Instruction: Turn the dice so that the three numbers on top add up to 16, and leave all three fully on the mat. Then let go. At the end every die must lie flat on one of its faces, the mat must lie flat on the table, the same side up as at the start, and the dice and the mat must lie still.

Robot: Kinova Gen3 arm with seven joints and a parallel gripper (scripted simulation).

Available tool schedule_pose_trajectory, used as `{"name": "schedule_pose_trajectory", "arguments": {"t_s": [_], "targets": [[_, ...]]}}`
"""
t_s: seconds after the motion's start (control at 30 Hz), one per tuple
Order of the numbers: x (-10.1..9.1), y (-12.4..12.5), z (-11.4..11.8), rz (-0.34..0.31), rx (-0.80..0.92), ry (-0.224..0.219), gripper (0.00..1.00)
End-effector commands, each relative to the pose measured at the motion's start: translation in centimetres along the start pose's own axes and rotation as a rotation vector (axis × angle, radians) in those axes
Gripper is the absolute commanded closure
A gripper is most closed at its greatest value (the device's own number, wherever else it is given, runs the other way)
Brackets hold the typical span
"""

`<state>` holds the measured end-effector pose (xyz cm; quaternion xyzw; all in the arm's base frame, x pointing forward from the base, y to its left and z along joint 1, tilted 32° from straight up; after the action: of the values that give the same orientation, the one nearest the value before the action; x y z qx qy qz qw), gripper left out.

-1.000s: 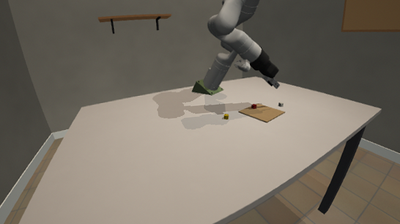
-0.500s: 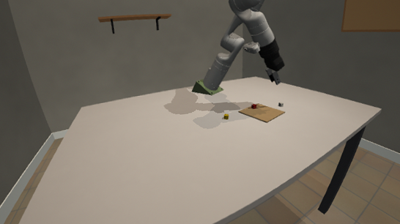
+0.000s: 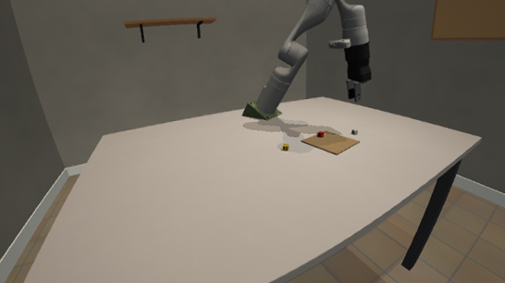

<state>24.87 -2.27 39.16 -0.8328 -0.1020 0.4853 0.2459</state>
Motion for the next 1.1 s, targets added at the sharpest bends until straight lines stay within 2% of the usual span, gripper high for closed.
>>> {"name": "schedule_pose_trajectory", "arguments": {"t_s": [0.0, 0.23, 0.3, 0.5, 0.97, 1.0, 1.07], "targets": [[-0.3, -2.2, 0.2, 0.076, -0.049, 0.022, 0.36], [0.8, -4.7, 0.9, 0.189, -0.062, 0.035, 0.36], [0.8, -4.7, 0.9, 0.189, -0.062, 0.035, 0.36], [1.6, -5.9, 1.4, 0.247, -0.071, 0.043, 0.36], [2.0, -6.5, 1.7, 0.277, -0.076, 0.046, 0.36], [2.0, -6.5, 1.7, 0.277, -0.076, 0.046, 0.00], [2.0, -6.5, 1.7, 0.277, -0.076, 0.046, 0.00]]}}
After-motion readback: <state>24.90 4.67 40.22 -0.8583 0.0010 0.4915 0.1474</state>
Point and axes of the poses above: the point where the finger pads meet when closed, its own x axis out along the fingers, its own z axis across the jaws, y = z × x, the point moved 10 cm from there along -x, back along the fingers, and after that the axes turned 6 degrees about -x, right-handed, at the moved point
